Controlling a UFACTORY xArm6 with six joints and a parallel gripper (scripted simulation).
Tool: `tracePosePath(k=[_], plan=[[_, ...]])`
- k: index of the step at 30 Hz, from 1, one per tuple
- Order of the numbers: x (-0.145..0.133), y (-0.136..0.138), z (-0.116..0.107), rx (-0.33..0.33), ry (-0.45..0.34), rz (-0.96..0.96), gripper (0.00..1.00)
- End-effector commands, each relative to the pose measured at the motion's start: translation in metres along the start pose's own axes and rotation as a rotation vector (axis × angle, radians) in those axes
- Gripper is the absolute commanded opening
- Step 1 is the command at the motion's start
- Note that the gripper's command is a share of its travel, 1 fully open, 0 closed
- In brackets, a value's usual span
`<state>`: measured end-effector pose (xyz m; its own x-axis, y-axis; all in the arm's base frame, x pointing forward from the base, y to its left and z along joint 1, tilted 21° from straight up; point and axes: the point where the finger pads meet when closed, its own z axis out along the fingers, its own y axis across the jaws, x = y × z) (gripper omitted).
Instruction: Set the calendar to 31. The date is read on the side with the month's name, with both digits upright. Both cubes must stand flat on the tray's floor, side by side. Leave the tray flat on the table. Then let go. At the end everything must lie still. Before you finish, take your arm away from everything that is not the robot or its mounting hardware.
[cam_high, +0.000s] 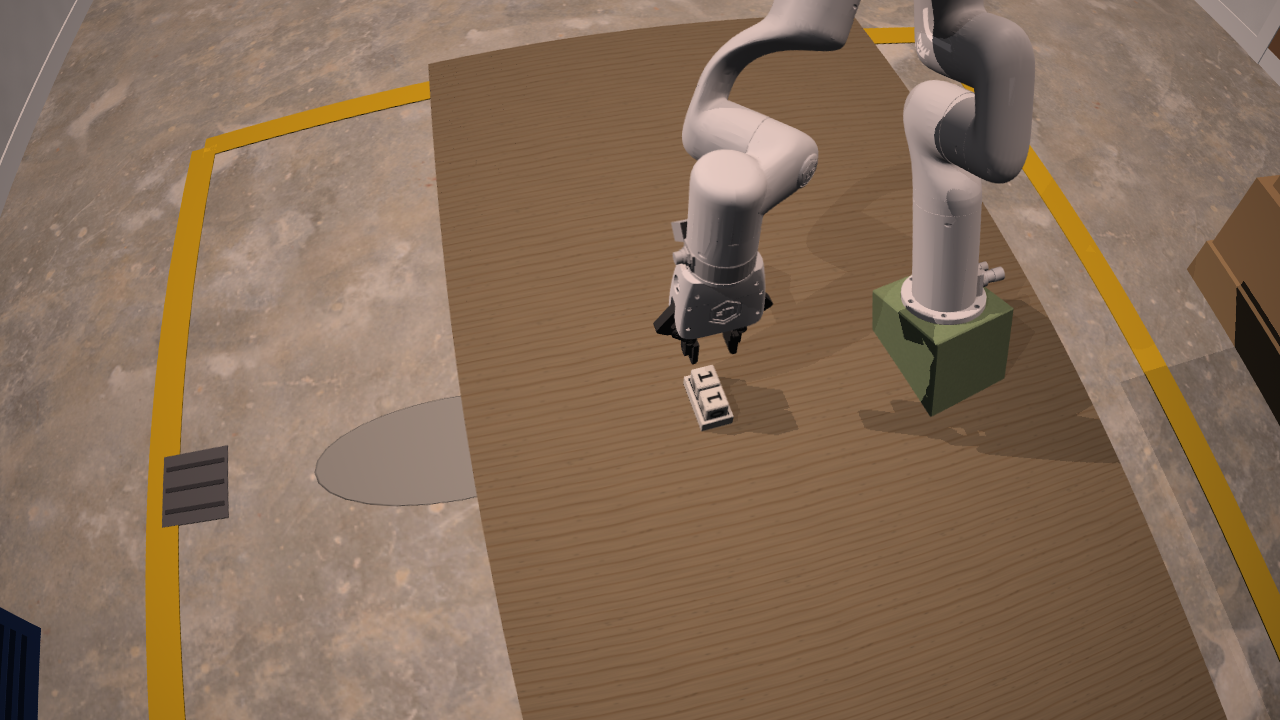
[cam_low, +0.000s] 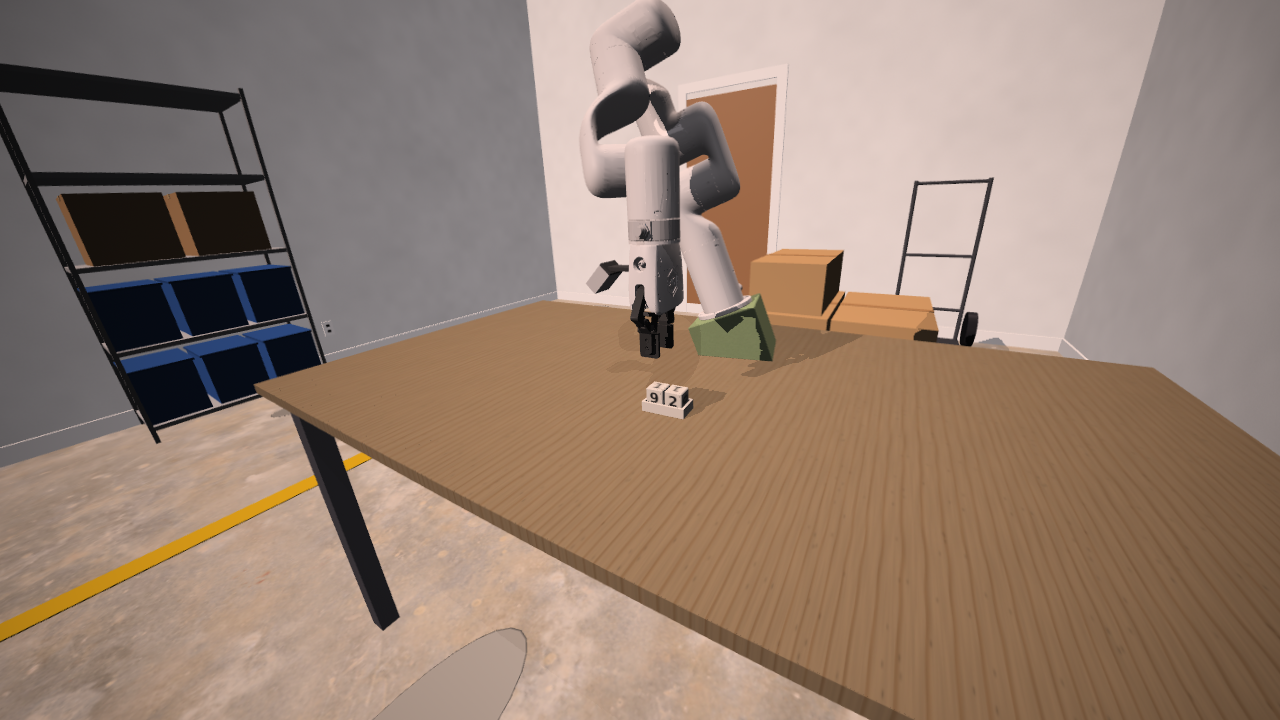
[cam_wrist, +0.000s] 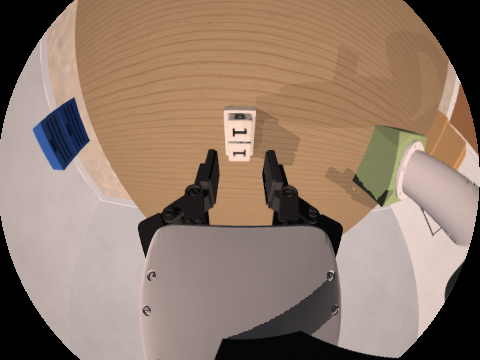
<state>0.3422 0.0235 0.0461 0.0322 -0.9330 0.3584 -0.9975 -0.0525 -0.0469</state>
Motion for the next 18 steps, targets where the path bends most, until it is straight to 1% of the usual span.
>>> tracePosePath(k=[1, 11, 18], plan=[[-0.0001, -0.0013, -0.0010, 0.003, -0.001, 0.001, 0.47], [-0.0001, -0.0013, -0.0001, 0.003, -0.001, 0.001, 0.47], [-0.0002, -0.0013, 0.0045, 0.003, -0.001, 0.001, 0.47]])
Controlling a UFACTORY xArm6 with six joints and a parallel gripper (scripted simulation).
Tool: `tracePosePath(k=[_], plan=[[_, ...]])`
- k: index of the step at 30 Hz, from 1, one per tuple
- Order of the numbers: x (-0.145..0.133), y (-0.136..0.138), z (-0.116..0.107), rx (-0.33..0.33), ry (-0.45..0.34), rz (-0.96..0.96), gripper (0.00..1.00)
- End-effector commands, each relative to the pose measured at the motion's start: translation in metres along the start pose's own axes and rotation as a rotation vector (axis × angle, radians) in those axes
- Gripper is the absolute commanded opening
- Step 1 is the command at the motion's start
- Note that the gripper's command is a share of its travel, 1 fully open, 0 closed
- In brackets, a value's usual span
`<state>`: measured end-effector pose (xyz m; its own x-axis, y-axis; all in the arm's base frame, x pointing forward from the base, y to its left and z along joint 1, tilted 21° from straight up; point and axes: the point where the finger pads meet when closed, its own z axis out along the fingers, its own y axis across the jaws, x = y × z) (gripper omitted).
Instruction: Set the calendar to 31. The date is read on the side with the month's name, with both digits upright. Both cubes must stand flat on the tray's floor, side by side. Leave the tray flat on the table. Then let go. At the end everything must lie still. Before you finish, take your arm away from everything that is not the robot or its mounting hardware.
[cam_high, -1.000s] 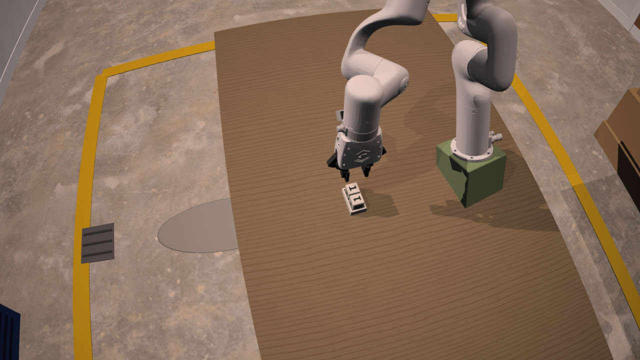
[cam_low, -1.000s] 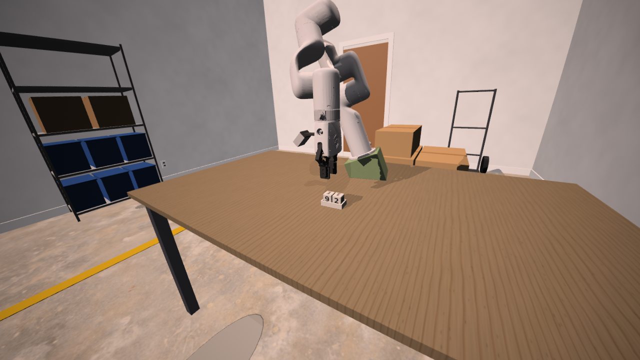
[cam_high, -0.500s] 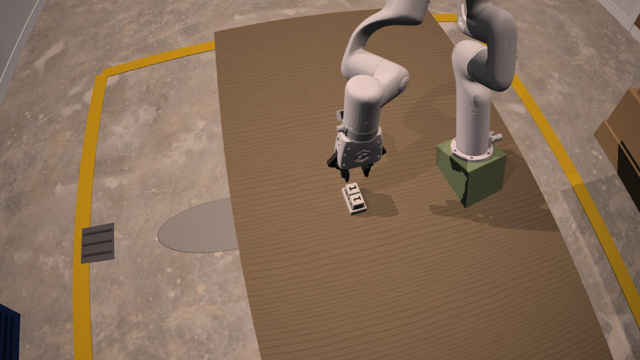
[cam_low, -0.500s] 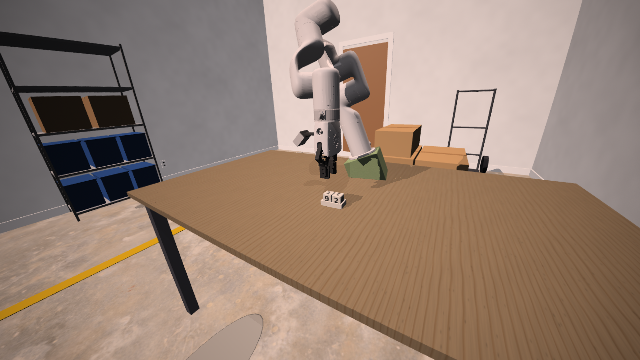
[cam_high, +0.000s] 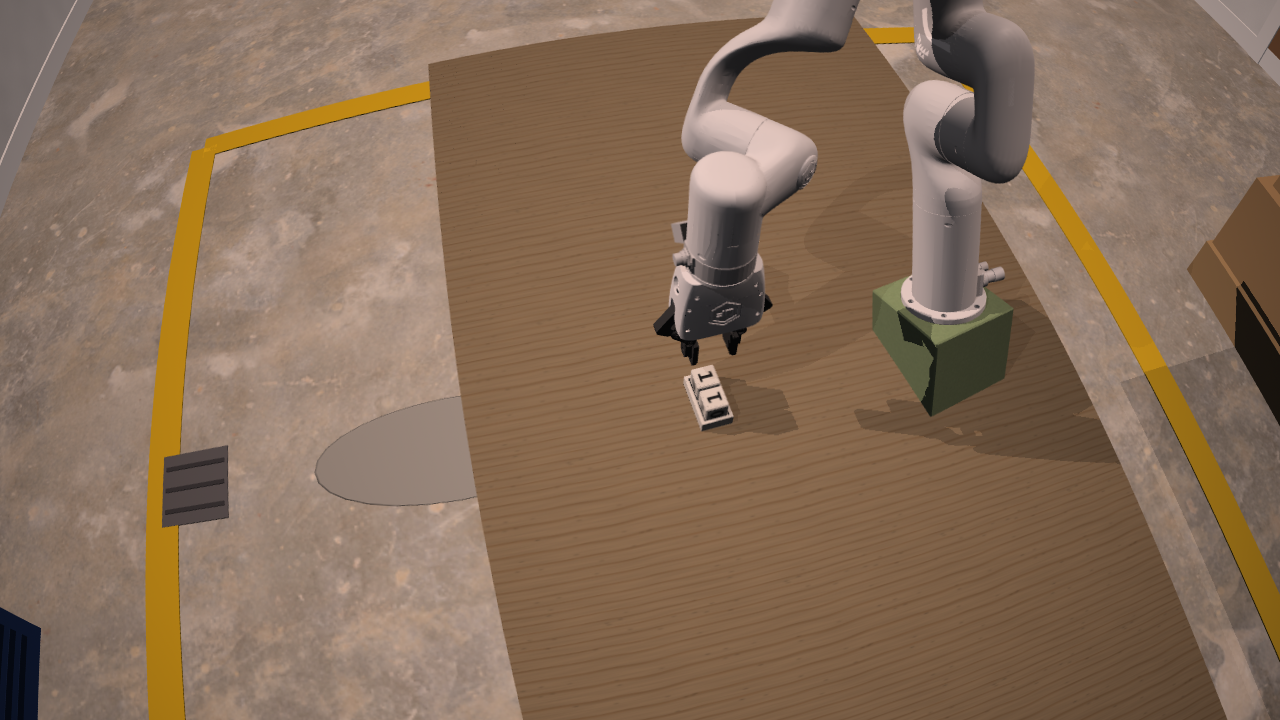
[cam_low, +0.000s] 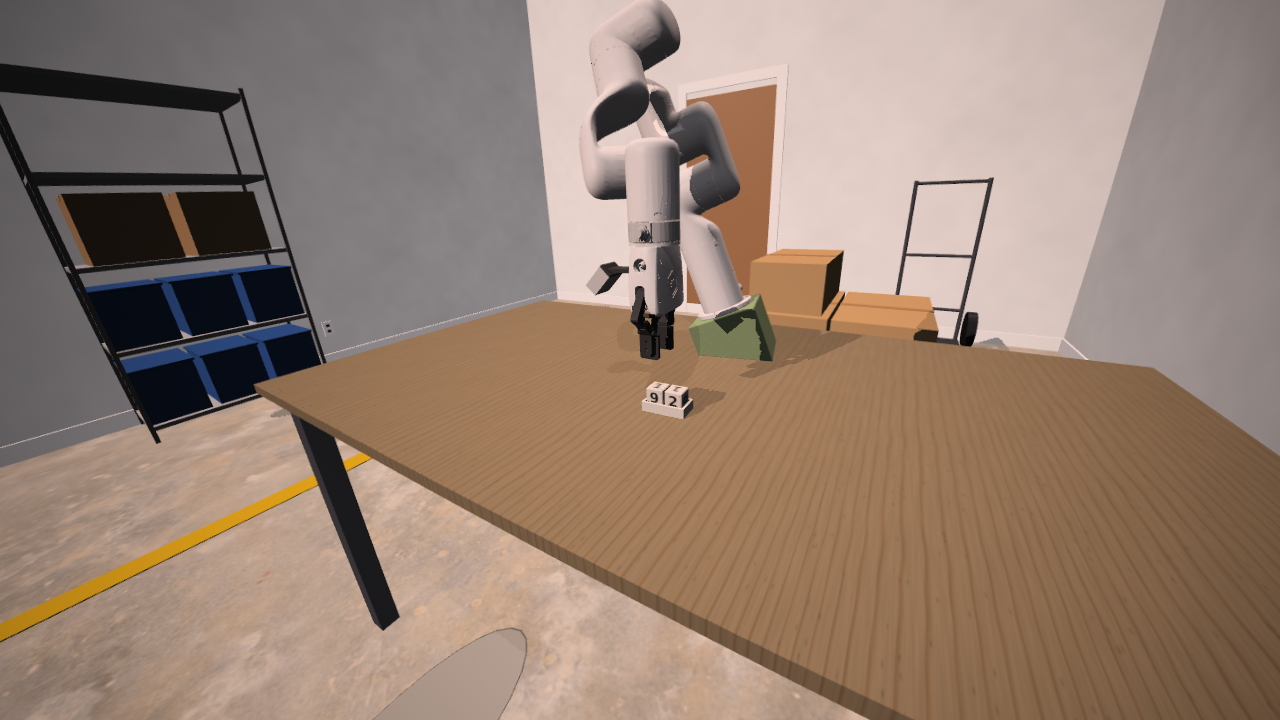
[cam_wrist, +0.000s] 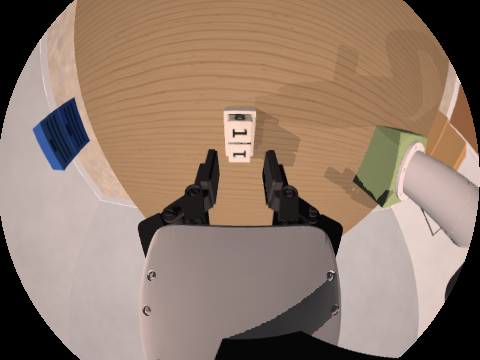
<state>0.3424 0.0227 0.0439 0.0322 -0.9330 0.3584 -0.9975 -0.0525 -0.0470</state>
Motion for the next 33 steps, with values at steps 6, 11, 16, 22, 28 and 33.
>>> tracePosePath(k=[6, 11, 16, 22, 28, 33], plan=[[0.000, -0.001, 0.009, 0.003, -0.001, 0.001, 0.47], [0.000, -0.001, 0.014, 0.003, -0.001, 0.001, 0.47], [0.000, -0.001, 0.022, 0.003, -0.001, 0.001, 0.47], [0.000, -0.001, 0.031, 0.003, -0.001, 0.001, 0.47], [0.000, -0.001, 0.037, 0.003, -0.001, 0.001, 0.47], [0.000, -0.001, 0.043, 0.003, -0.001, 0.001, 0.47]])
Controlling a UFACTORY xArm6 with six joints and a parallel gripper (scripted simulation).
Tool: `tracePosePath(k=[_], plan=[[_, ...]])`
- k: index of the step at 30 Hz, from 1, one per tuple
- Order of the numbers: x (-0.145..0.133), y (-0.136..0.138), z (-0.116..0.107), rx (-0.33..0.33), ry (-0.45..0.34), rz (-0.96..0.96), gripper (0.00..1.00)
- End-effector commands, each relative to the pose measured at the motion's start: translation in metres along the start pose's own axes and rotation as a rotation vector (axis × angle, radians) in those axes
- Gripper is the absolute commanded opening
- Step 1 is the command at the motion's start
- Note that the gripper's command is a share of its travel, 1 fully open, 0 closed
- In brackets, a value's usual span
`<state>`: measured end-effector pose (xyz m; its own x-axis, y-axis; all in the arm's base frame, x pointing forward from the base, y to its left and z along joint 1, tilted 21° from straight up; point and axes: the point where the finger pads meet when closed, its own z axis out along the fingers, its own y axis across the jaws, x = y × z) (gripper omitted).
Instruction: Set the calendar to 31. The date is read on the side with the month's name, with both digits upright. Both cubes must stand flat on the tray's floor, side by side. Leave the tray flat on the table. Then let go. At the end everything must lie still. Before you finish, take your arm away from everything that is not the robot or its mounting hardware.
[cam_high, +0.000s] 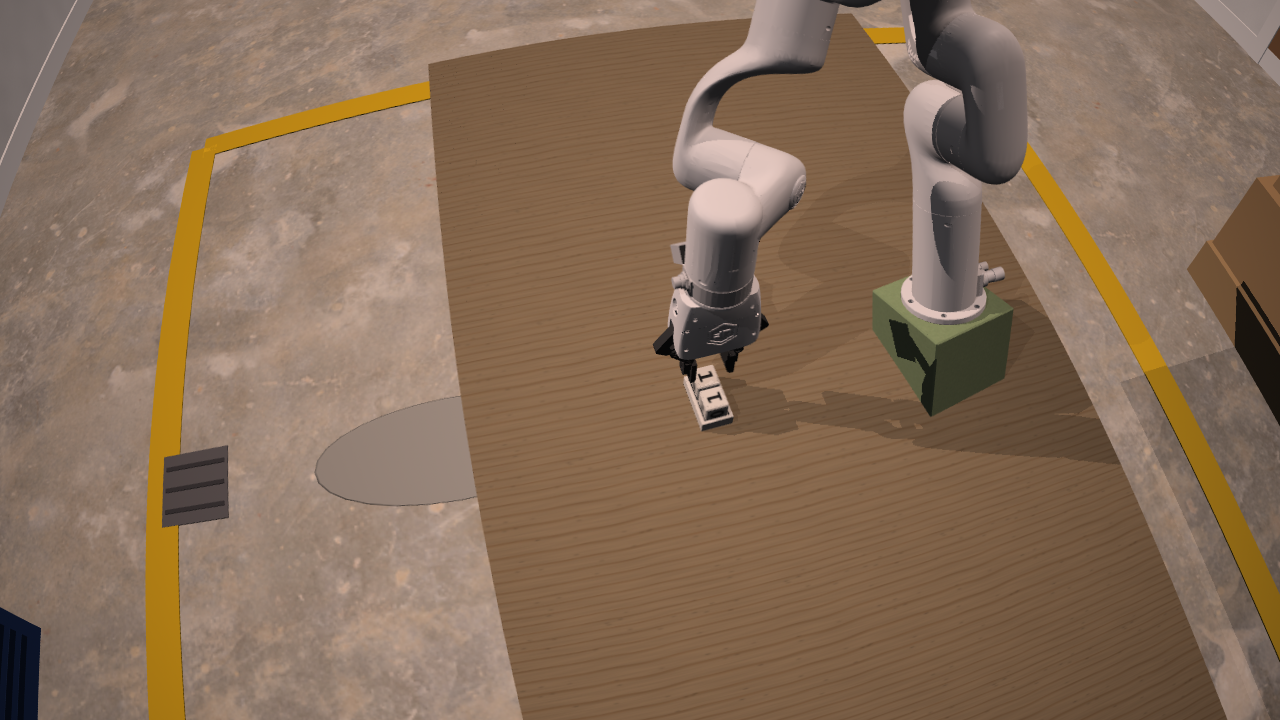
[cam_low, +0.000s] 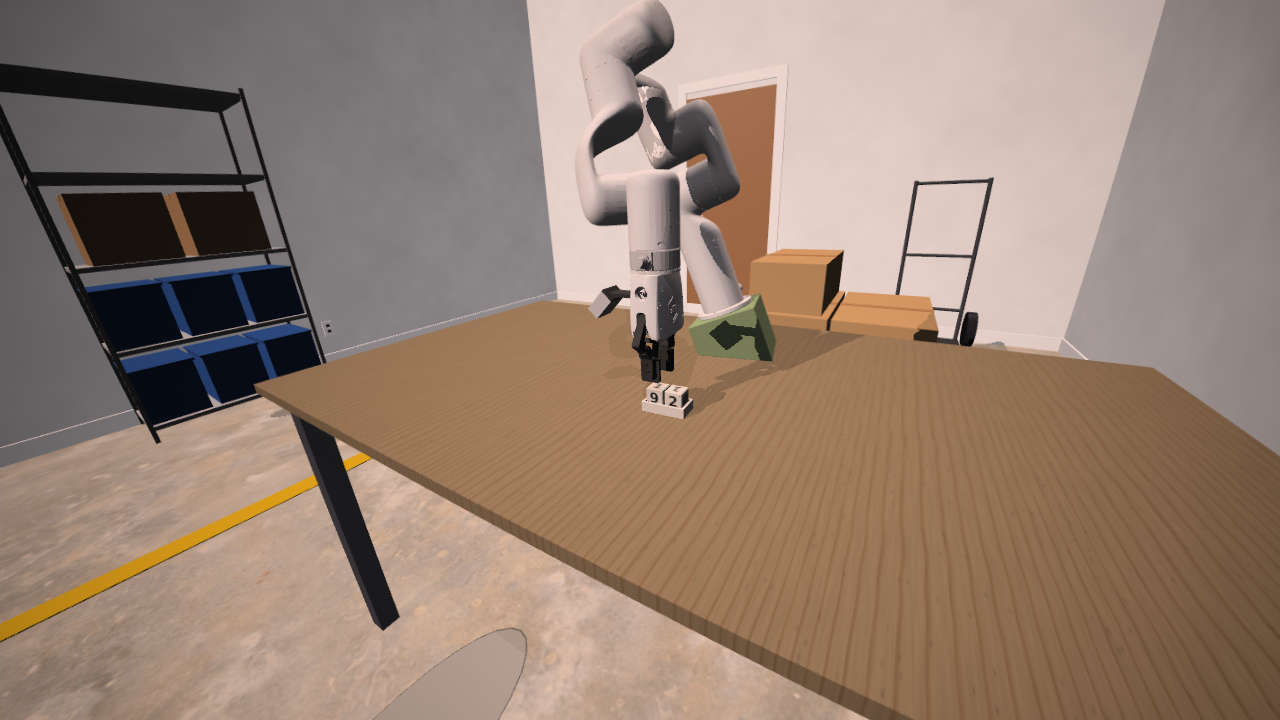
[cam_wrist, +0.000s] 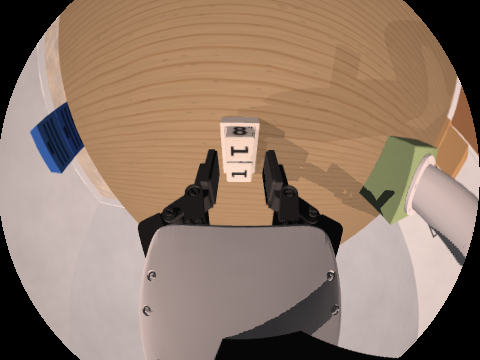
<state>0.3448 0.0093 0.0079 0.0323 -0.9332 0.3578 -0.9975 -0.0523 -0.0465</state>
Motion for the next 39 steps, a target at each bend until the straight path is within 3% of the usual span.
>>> tracePosePath(k=[1, 39], plan=[[-0.0001, -0.0015, 0.0050, 0.004, 0.000, 0.001, 0.47], [-0.0001, -0.0015, 0.0104, 0.004, 0.000, 0.001, 0.47]])
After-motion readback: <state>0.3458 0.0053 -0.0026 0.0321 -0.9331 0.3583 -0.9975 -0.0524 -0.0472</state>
